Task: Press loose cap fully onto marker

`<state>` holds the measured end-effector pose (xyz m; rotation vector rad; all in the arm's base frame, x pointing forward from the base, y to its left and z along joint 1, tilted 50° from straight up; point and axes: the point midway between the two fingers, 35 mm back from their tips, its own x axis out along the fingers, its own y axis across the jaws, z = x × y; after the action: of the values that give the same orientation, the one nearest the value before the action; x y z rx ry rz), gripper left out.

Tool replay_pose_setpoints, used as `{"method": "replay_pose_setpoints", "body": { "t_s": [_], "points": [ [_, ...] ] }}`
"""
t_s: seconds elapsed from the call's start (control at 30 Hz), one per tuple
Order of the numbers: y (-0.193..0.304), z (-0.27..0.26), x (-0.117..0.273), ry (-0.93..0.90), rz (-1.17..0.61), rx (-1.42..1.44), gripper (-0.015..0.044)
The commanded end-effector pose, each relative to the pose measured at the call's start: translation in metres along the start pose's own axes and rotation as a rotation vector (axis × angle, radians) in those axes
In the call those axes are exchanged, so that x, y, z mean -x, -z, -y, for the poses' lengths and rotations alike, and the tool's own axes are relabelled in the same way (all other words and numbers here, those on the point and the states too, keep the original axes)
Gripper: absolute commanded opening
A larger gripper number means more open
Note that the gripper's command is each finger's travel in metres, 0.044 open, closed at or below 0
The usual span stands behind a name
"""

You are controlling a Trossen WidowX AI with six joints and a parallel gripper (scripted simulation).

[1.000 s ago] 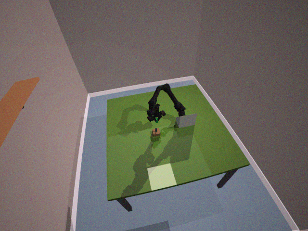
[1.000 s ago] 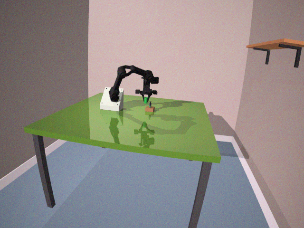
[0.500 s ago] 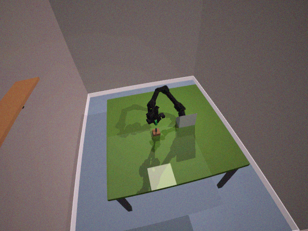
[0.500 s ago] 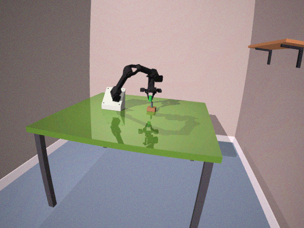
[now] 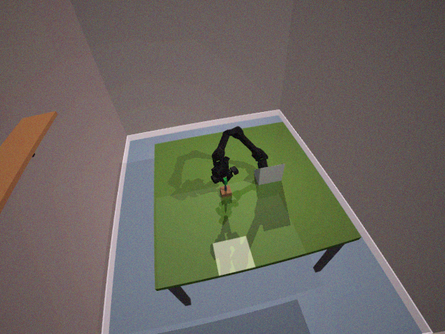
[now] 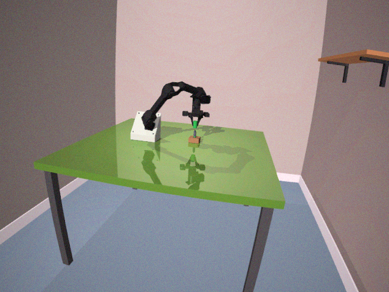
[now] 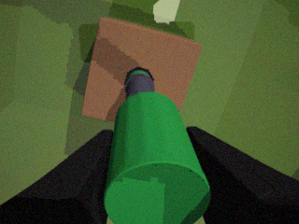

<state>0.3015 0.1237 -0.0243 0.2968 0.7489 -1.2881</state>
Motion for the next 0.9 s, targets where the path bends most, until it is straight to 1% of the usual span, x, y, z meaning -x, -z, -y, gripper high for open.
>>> {"method": "replay_pose_setpoints", "body": {
  "t_s": [0.0,0.23,0.87],
  "points": [
    [0.002,-0.002,-0.002,-0.002,-0.007,-0.009,0.0],
    [0.002,-0.002,-0.007,-0.002,-0.008,-0.009,0.0],
    [0.002,-0.003,-0.038,-0.002,-0.007,-0.009,0.0]
  ]
}}
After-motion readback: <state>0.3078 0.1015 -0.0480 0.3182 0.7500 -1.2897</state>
